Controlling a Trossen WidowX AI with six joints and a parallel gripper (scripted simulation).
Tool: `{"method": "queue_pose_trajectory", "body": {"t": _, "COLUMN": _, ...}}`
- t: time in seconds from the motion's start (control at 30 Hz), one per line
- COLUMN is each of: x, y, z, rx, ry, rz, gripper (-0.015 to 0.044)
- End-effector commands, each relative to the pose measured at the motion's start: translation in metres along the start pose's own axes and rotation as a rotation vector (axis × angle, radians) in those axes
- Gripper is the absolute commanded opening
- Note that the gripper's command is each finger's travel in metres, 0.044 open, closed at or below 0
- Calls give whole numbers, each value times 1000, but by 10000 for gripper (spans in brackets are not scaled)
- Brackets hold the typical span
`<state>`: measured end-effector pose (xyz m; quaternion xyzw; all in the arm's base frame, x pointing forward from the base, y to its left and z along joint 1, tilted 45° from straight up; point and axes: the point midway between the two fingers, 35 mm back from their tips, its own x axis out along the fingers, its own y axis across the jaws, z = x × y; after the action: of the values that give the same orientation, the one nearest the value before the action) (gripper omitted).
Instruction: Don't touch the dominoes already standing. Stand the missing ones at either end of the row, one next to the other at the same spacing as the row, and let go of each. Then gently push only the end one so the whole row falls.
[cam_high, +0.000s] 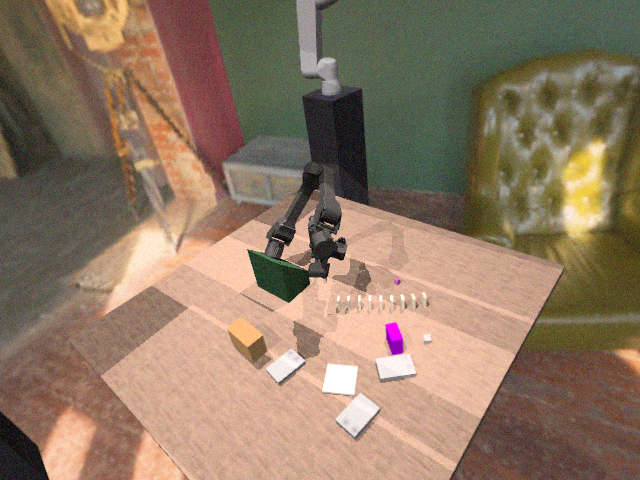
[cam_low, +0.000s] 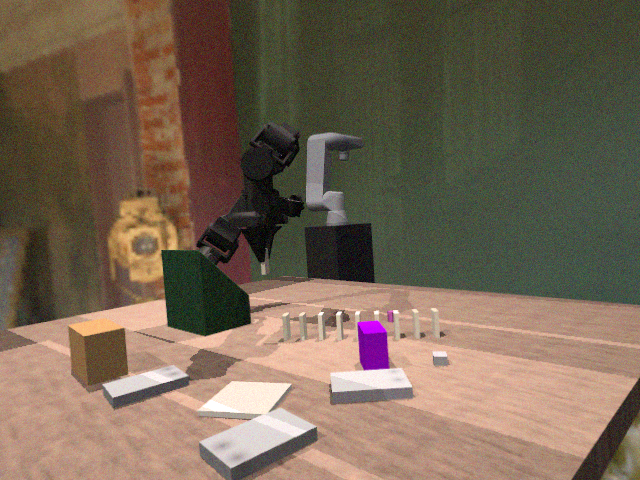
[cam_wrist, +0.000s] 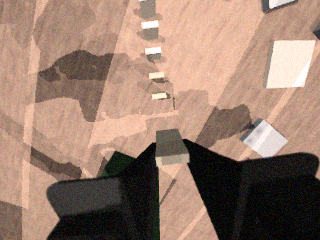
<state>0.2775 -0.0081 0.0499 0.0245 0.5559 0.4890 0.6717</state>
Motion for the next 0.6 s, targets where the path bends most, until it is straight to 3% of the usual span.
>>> {"method": "queue_pose_trajectory", "body": {"t": 0.0, "x": 10, "y": 2, "z": 0, "rx": 4, "ry": -4, "rz": 1, "gripper": 107}}
{"method": "queue_pose_trajectory", "body": {"t": 0.57, "x": 112, "y": 2, "z": 3, "rx": 3, "ry": -6, "rz": 1, "gripper": 107}}
